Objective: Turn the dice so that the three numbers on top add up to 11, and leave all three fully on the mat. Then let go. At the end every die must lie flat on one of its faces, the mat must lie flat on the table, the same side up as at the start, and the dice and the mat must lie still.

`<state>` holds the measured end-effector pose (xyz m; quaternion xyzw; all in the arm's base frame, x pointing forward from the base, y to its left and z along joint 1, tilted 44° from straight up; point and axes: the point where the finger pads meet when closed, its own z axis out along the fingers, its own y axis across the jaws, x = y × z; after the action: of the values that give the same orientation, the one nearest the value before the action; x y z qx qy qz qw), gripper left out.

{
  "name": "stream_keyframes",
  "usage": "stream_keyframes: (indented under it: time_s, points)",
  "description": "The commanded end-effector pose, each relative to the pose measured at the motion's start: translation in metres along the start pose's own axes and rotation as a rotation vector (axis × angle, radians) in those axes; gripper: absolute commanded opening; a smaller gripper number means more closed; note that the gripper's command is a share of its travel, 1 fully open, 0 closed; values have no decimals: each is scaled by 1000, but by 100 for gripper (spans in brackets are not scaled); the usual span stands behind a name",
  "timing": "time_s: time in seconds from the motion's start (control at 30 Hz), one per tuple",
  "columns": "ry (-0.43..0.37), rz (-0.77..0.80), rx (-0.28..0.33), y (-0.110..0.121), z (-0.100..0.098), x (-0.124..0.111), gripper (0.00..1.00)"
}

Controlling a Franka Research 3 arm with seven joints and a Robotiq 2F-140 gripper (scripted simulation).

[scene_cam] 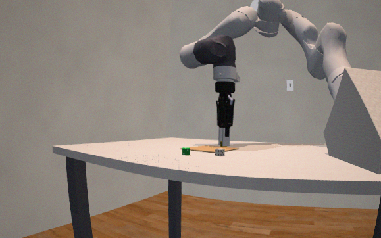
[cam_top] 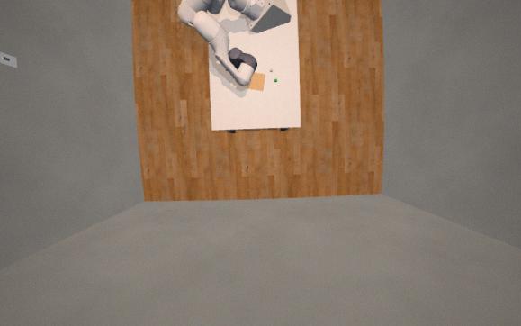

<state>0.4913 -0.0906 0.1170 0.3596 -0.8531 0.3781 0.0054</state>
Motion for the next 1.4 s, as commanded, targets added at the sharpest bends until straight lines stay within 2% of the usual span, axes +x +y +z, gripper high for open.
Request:
stream_keyframes:
  time_s: [0.0,1.1,1.13,1.37]
  points:
    - [-3,8,0,0,2,-1,21]
    - [-3,8,0,0,2,-1,21]
    - [-3,8,0,0,2,-1,9]
    - [-3,8,0,0,2,-1,9]
